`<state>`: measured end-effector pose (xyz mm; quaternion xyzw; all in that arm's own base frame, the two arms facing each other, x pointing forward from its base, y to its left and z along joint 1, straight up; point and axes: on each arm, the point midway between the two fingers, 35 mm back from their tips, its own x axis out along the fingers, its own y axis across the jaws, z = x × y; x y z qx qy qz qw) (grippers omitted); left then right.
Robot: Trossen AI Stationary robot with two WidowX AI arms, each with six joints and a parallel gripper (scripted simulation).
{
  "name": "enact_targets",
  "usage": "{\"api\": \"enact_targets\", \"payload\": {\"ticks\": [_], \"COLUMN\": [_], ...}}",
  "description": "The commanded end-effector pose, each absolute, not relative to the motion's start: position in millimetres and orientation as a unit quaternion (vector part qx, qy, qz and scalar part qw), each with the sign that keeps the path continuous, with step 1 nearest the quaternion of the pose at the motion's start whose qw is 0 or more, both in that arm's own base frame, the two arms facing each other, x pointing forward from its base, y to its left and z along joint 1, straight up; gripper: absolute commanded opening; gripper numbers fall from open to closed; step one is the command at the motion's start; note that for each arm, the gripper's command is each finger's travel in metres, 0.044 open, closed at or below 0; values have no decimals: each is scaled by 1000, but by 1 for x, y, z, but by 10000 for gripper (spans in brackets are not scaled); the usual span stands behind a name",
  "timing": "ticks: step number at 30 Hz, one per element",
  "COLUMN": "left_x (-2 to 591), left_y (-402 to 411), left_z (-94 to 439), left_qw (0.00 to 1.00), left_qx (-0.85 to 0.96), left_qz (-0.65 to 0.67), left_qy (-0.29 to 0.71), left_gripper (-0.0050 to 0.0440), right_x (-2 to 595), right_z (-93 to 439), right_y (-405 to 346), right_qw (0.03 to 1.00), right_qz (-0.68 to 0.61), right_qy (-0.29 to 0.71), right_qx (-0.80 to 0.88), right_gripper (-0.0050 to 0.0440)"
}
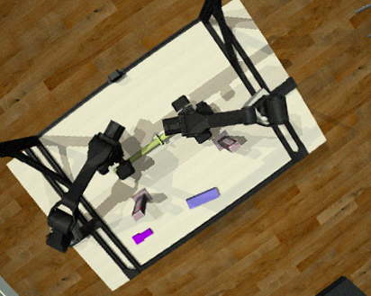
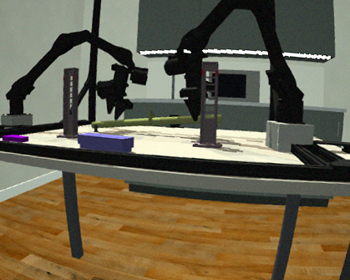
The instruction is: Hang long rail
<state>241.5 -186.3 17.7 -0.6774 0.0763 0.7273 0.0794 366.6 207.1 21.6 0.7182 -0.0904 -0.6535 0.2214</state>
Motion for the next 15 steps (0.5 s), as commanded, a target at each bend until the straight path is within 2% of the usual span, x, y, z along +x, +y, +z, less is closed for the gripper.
{"api": "enact_targets", "payload": {"ticks": [1, 2, 15], "left_x": [242, 242, 242], "left_y": [-187, -187, -187], "left_z": [18, 18, 18], "left_qw": [76, 76, 76], "left_qx": [-678, -678, -678], "left_qz": [727, 727, 727], "left_qy": [75, 75, 75], "left_gripper": [0, 0, 0], "right_x": [369, 370, 375], "right_z": [25, 24, 24], "right_y": [199, 197, 181], "right_qw": [188, 179, 96], "right_qz": [-664, -667, -675], "right_qy": [-63, -55, 48], "right_qx": [721, 721, 730], "right_gripper": [176, 160, 160]}}
